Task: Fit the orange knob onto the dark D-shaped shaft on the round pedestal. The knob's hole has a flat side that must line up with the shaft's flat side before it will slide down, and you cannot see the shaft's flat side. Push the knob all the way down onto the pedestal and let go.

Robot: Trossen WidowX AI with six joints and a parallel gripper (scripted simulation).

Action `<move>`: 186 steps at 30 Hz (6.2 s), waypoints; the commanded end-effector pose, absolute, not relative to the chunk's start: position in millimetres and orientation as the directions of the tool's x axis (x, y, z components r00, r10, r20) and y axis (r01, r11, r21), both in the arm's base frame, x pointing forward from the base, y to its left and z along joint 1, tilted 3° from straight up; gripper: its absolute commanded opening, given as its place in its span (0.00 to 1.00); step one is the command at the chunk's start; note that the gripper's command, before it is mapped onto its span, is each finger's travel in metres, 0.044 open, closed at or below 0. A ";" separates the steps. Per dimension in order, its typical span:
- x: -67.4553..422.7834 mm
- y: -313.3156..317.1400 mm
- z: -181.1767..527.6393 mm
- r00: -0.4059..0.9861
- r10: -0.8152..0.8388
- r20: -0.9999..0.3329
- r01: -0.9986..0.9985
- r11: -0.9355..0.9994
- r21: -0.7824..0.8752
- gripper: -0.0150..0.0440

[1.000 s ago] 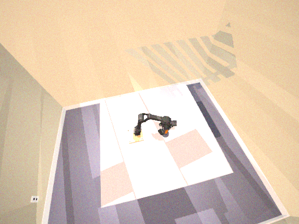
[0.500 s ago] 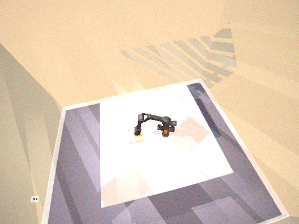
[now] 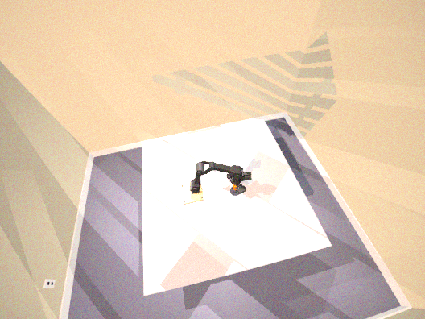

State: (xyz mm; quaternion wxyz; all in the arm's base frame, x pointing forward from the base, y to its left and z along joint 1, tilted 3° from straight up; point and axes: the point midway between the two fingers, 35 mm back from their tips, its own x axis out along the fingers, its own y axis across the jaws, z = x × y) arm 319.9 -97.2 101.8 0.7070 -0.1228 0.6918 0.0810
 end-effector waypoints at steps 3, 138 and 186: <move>319.9 -96.9 105.3 0.031 -0.058 -0.998 0.294 0.955 -0.047 0.25; 321.5 -98.0 99.3 0.032 -0.058 -0.998 0.657 0.753 -0.023 0.25; 320.9 -97.8 99.7 0.031 -0.058 -0.998 0.799 0.601 -0.010 0.25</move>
